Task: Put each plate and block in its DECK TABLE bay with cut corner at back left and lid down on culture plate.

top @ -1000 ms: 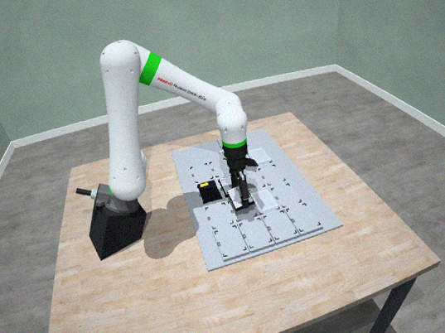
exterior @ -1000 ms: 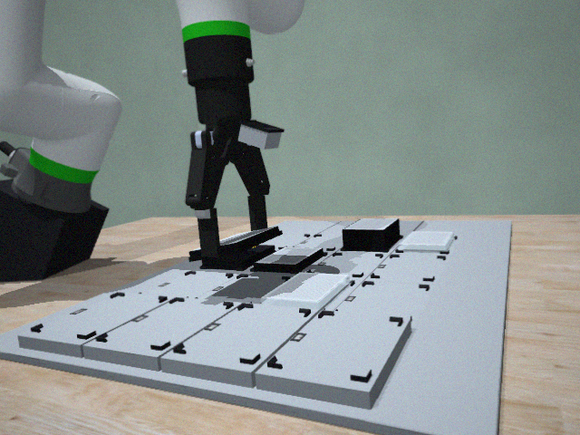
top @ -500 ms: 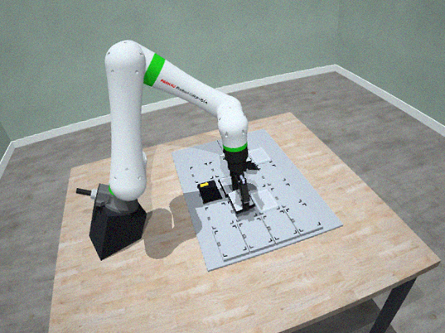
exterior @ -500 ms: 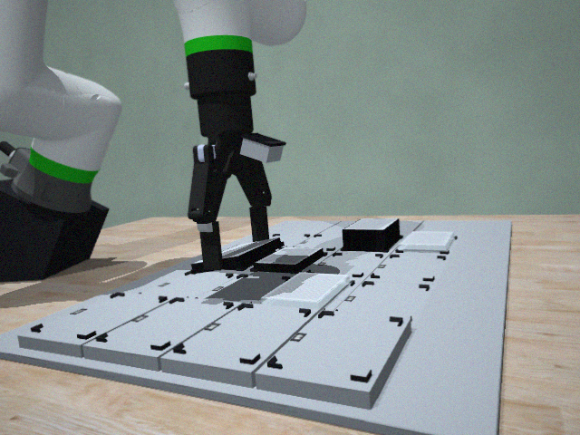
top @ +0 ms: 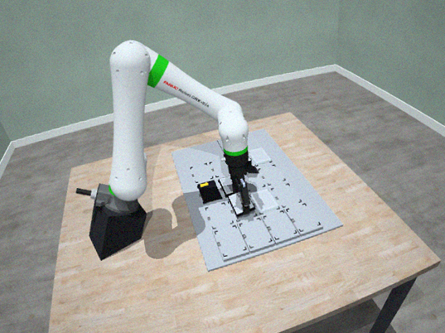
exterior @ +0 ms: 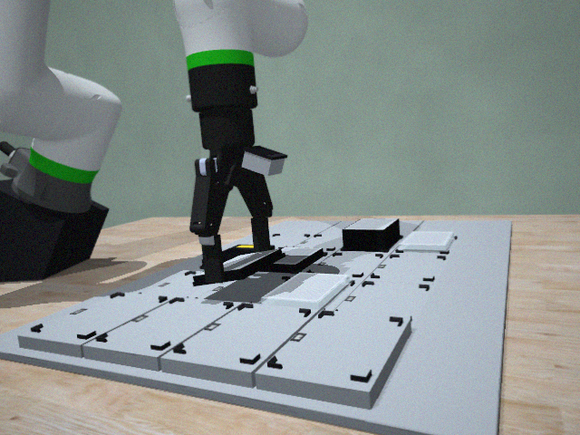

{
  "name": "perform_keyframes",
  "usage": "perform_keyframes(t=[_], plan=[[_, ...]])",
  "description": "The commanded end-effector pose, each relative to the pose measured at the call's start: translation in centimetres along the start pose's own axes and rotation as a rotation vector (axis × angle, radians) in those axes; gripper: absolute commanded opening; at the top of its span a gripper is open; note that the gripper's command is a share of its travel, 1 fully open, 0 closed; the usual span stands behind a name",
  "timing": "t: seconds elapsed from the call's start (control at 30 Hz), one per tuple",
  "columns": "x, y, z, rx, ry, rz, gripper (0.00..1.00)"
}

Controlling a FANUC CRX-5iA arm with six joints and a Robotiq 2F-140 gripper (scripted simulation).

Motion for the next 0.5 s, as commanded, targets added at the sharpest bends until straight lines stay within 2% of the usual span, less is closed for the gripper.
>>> perform_keyframes(t=[0.0,0.47], plan=[[0.0,0.3,0.1,0.001,0.0,-0.001,0.1],[0.0,1.6,0.1,0.001,0.0,-0.001,0.1]])
Point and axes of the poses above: the point where the finger pads meet when closed, its own y axis out along the fingers, its own x axis across the jaws, z = x × y, the point moved 6 cm from there along -y, back along the fingers, and after that the axes turned 1 degree about y, right-handed, at the moved point
